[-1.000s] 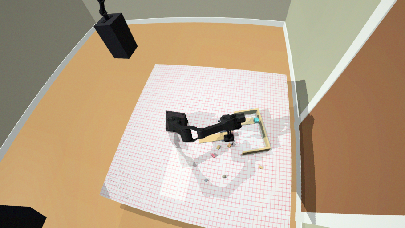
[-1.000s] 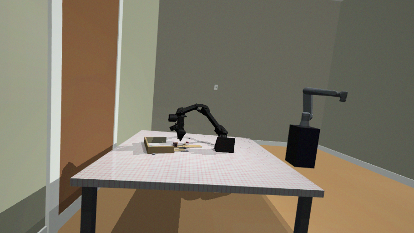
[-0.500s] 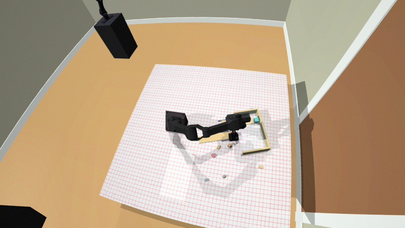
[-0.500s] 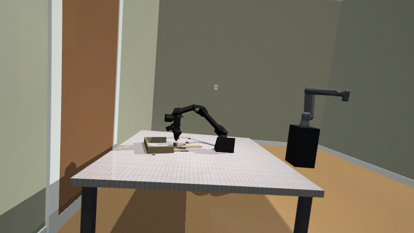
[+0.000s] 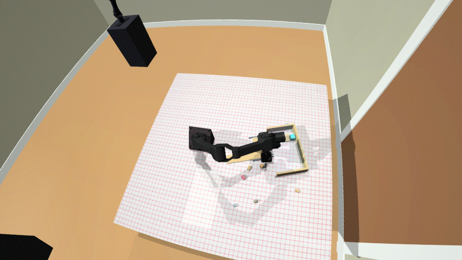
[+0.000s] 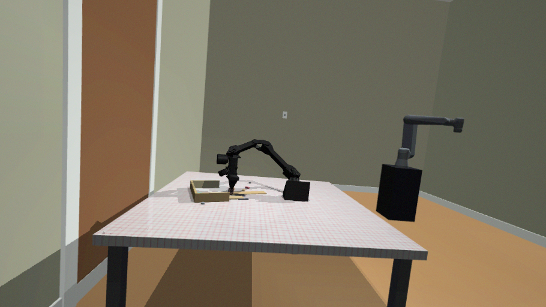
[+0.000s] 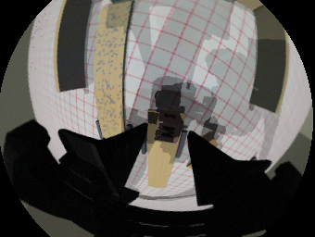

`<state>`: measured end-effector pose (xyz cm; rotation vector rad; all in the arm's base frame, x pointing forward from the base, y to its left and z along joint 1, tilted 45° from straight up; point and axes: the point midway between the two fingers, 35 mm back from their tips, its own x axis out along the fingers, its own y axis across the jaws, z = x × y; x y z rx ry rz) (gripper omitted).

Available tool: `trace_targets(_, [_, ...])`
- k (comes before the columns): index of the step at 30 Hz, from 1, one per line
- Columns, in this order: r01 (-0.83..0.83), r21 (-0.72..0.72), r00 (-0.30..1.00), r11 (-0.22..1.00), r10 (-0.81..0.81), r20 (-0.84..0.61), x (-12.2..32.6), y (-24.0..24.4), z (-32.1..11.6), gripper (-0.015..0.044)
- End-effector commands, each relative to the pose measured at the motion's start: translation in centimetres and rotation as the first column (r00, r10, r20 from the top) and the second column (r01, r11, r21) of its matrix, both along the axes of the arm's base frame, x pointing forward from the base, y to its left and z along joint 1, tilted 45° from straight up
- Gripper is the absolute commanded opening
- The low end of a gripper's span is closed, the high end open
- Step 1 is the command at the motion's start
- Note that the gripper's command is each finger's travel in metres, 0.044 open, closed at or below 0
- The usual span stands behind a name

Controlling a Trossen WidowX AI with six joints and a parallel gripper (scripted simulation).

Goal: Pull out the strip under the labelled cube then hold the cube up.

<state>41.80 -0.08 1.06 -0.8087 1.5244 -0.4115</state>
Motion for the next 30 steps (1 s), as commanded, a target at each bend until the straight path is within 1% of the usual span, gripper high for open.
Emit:
trace_targets(1, [-0.004,-0.005,1.000,1.000,0.004,-0.005,-0.1,-0.5,-0.5,0.0250])
trace_targets(14, [-0.003,-0.007,1.000,1.000,0.003,-0.005,-0.1,-1.7,-1.6,0.0250])
trace_targets(18, [0.001,-0.002,1.000,1.000,-0.001,-0.001,0.0,-1.6,-1.5,0.0145])
trace_targets(24, [0.001,-0.002,1.000,1.000,-0.001,-0.001,0.0,-1.6,-1.5,0.0105])
trace_targets(28, [0.001,-0.002,1.000,1.000,-0.001,-0.002,-0.3,-1.4,-1.4,0.0000])
trace_targets(30, [0.000,-0.002,1.000,1.000,0.000,-0.003,-1.0,-0.9,-1.0,0.0000])
